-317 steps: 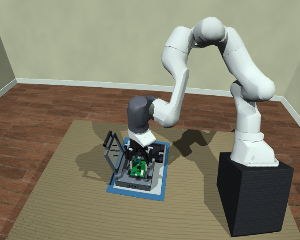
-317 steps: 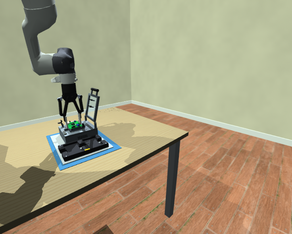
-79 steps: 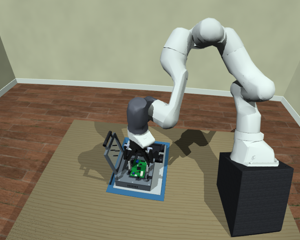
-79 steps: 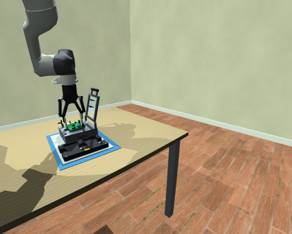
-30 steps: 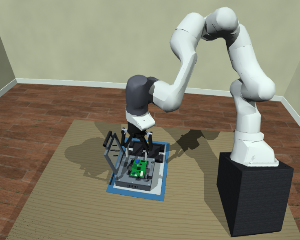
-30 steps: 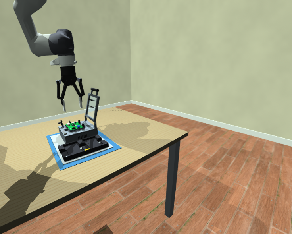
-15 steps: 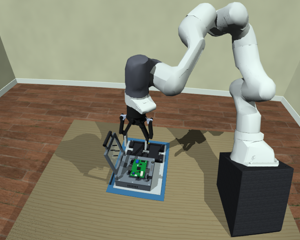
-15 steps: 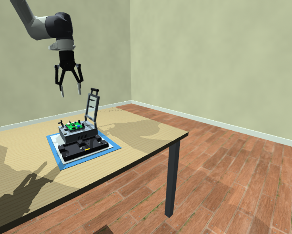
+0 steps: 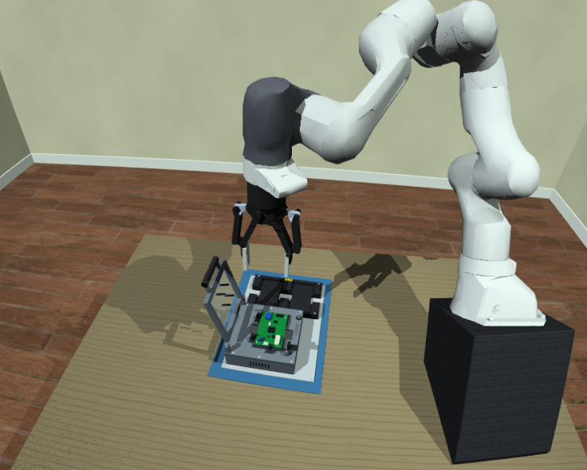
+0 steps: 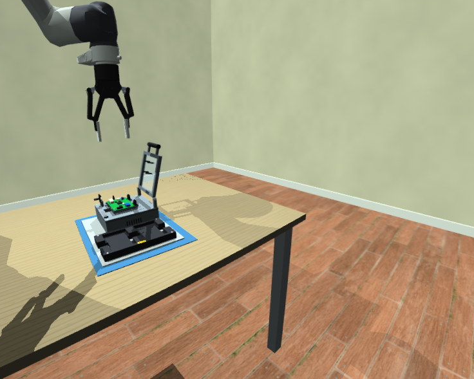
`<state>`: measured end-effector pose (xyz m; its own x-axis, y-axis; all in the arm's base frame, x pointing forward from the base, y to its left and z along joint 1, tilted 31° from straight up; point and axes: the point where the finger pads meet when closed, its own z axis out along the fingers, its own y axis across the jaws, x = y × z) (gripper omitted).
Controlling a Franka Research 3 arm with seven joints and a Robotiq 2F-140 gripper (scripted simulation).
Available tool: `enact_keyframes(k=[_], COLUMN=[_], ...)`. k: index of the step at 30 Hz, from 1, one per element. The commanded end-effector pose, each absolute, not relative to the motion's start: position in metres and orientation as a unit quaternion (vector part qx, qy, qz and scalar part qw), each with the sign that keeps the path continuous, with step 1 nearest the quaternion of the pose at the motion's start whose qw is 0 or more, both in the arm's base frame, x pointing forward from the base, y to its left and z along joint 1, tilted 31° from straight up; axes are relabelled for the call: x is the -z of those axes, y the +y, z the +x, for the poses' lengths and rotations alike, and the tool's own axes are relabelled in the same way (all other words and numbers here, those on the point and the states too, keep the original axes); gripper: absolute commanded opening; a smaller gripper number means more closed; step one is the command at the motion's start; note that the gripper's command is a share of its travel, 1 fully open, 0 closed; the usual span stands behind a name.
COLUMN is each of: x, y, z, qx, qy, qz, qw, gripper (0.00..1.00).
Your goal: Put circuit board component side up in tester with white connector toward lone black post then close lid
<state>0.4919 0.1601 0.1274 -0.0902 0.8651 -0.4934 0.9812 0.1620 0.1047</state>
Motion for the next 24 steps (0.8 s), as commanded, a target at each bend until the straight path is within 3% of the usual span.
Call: enact_keyframes(k=[1,10,11,24], x=[-0.1305,-0.1344,-0.1344,-0.1344], y=[0.1573,0.1595,0.1595,0.1595], z=[0.4867,0.486,0.486,0.486], qx=[0.14,0.14,0.14,0.14], qy=[0.731,0.731,0.731,0.731], qz=[0.629,0.629,0.629,0.629], qw=[0.226,0.226,0.226,0.226], gripper=[0.58,0.58,0.3,0.3])
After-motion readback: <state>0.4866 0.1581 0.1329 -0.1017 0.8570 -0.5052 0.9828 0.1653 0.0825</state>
